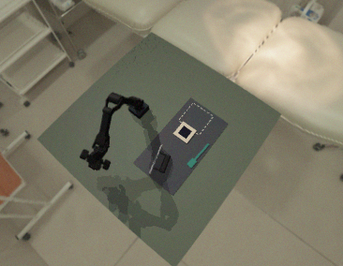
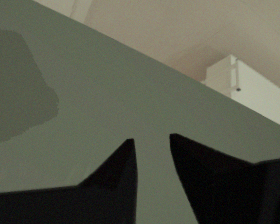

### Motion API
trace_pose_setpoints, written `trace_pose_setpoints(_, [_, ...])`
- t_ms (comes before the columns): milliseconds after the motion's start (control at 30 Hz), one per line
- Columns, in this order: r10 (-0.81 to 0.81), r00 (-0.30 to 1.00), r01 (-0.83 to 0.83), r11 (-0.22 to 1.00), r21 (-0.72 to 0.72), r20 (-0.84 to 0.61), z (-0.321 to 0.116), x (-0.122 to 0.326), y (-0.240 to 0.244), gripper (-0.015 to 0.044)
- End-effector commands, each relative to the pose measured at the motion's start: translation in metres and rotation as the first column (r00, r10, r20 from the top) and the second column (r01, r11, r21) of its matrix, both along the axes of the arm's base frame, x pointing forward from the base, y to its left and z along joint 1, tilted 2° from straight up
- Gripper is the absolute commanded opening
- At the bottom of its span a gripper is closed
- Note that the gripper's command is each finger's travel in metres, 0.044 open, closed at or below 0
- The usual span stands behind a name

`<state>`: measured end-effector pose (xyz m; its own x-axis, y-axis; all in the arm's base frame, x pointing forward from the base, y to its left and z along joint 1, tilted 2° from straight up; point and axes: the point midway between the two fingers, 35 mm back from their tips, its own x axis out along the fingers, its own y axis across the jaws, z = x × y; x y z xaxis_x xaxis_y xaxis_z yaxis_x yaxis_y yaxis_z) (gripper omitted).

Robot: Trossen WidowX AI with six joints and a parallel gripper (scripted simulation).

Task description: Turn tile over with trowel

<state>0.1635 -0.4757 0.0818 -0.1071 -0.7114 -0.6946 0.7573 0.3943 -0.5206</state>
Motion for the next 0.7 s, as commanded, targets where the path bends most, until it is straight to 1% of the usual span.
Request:
trace_pose_setpoints(0, [0.106,0.993,-0.104,0.994,0.040,-0.045,-0.002,0.021,0.010,0.0100])
trace_pose_setpoints(167, [0.245,0.964,-0.235,0.967,0.095,-0.100,-0.005,0.048,0.024,0.0100])
trace_pose_setpoints(333, [0.389,0.909,-0.367,0.917,0.154,-0.150,-0.006,0.075,0.042,0.0100])
trace_pose_setpoints(667, [0.650,0.726,-0.593,0.757,0.272,-0.225,-0.009,0.123,0.083,0.0100])
